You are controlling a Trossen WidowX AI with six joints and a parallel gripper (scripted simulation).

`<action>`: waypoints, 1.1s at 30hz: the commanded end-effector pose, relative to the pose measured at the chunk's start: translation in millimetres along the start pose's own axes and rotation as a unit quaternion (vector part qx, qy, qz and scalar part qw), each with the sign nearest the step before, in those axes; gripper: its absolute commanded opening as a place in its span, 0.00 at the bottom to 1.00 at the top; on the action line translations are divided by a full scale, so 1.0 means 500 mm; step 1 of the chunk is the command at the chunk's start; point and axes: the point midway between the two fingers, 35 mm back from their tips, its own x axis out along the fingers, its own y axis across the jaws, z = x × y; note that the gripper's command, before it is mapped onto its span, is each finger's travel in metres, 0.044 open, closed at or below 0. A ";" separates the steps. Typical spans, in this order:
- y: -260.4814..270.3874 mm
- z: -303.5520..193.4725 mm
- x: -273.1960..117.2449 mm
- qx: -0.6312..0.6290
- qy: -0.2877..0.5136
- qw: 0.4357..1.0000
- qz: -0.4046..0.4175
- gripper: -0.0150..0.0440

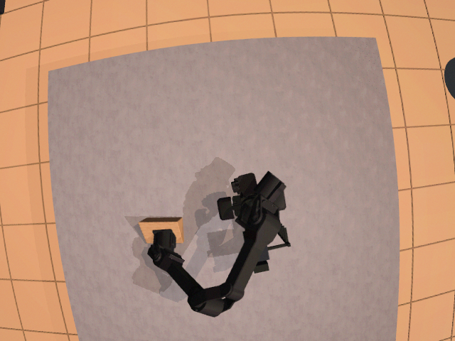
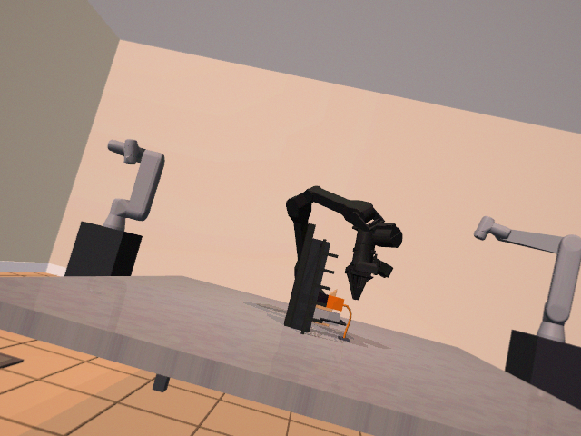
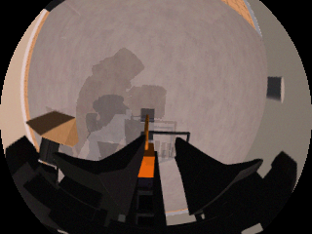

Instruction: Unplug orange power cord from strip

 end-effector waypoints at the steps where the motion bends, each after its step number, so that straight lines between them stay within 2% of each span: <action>1: 0.031 -0.003 0.014 -0.011 0.020 0.999 0.034 0.53; 33: 0.029 -0.083 0.011 -0.012 0.022 0.999 0.035 0.53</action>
